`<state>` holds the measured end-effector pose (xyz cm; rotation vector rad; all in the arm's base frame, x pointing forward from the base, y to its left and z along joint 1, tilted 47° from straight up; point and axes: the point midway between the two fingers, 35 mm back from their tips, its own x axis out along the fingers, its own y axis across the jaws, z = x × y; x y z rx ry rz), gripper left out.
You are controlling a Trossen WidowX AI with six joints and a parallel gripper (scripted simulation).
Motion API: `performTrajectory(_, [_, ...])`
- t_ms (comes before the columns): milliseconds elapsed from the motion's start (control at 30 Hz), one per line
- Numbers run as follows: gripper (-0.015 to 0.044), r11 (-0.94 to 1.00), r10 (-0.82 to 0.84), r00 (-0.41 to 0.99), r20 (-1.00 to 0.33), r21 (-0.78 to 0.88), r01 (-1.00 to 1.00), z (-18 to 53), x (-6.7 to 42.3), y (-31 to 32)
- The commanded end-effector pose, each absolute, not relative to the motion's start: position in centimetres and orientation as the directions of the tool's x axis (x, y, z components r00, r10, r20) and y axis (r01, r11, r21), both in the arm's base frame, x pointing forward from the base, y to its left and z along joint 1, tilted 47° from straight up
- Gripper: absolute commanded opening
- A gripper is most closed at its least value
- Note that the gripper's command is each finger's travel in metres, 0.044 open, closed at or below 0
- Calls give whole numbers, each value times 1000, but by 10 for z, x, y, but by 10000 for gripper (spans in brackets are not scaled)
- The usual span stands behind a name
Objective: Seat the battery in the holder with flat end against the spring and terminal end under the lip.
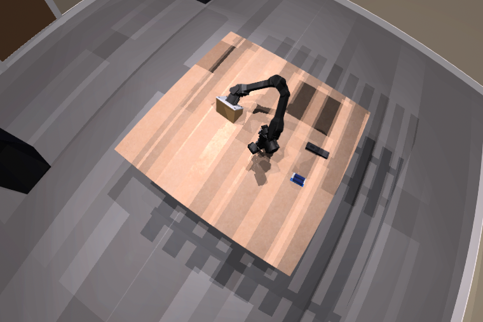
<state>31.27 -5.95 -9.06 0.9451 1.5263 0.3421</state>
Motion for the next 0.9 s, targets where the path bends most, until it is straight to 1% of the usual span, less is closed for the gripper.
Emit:
performTrajectory(0, [0, 622, 724, 74, -686, 695, 361, -99, 308, -63])
performTrajectory(600, [0, 622, 724, 73, -686, 695, 360, -115, 299, -76])
performTrajectory(700, [0, 623, 721, 79, -689, 693, 362, -103, 301, -87])
performTrajectory(867, [0, 625, 720, 74, -690, 692, 362, -70, 296, -125])
